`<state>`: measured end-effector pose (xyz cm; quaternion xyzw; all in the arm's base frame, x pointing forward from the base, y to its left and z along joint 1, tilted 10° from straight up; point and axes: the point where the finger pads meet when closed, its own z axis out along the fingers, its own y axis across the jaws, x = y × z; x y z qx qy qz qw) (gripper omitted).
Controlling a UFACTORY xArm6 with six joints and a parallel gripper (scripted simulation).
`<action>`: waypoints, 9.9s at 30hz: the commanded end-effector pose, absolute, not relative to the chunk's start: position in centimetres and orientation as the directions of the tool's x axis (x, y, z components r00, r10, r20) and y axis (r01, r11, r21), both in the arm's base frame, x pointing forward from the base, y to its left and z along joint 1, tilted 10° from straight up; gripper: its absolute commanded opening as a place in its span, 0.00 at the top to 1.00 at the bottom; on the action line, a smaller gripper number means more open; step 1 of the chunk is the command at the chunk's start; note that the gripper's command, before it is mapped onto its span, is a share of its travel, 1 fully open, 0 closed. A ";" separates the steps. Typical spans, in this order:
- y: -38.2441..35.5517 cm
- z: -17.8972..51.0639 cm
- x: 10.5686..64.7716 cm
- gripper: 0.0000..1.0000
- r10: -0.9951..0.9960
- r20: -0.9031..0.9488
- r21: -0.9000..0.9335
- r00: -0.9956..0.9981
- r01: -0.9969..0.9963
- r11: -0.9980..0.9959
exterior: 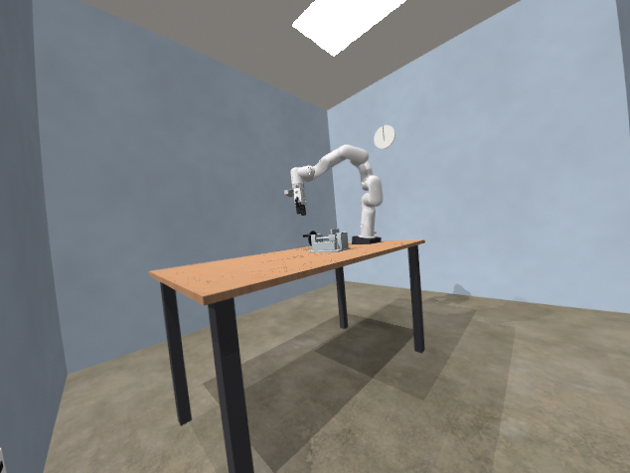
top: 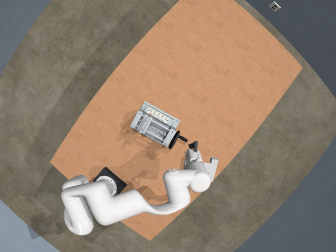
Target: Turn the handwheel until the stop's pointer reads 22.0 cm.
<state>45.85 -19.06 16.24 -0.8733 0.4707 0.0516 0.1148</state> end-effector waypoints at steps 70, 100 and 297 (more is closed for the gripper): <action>6.7 15.8 42.9 0.43 -0.959 -0.174 -0.037 0.223 -0.975 -0.220; 7.1 14.0 42.9 0.43 -0.959 -0.174 -0.037 0.223 -0.975 -0.220; -12.9 3.0 47.8 0.94 -0.959 -0.174 -0.037 0.223 -0.975 -0.220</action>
